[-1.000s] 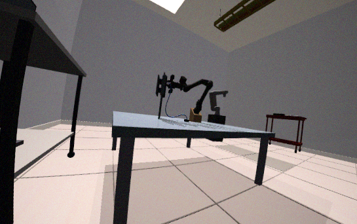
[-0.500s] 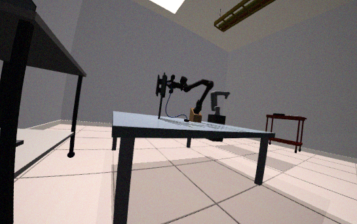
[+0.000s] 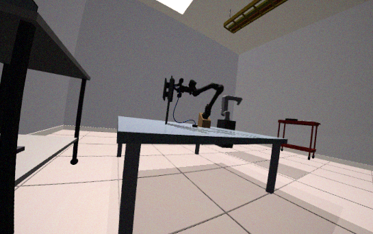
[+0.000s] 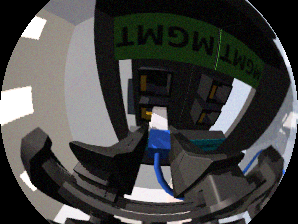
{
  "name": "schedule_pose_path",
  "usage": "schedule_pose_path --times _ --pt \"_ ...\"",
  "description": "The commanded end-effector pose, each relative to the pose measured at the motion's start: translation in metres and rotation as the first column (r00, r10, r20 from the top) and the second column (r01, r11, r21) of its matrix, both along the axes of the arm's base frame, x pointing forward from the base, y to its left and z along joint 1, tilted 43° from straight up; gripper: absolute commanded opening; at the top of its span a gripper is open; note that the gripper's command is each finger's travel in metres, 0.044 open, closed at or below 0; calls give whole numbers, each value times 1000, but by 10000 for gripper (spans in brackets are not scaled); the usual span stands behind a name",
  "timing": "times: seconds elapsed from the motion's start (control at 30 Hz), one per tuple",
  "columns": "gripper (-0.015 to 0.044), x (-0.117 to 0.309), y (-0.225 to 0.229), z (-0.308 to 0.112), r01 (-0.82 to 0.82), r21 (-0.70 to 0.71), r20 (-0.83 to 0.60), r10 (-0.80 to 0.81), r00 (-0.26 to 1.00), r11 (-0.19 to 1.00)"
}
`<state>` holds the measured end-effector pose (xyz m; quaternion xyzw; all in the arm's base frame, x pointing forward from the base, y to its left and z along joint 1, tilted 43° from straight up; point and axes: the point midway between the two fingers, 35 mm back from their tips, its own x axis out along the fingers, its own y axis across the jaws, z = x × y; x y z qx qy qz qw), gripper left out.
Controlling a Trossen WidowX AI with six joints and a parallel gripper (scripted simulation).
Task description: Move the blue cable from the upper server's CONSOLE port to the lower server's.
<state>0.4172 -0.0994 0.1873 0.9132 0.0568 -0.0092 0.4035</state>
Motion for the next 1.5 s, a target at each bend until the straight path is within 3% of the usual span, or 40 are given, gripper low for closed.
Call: schedule_pose_path --times 0.0,1.47 --pt "0 -4 1 1 -1 2 0 1 1000 1000" --pt "0 -20 1 4 -1 2 -1 1 1000 1000"
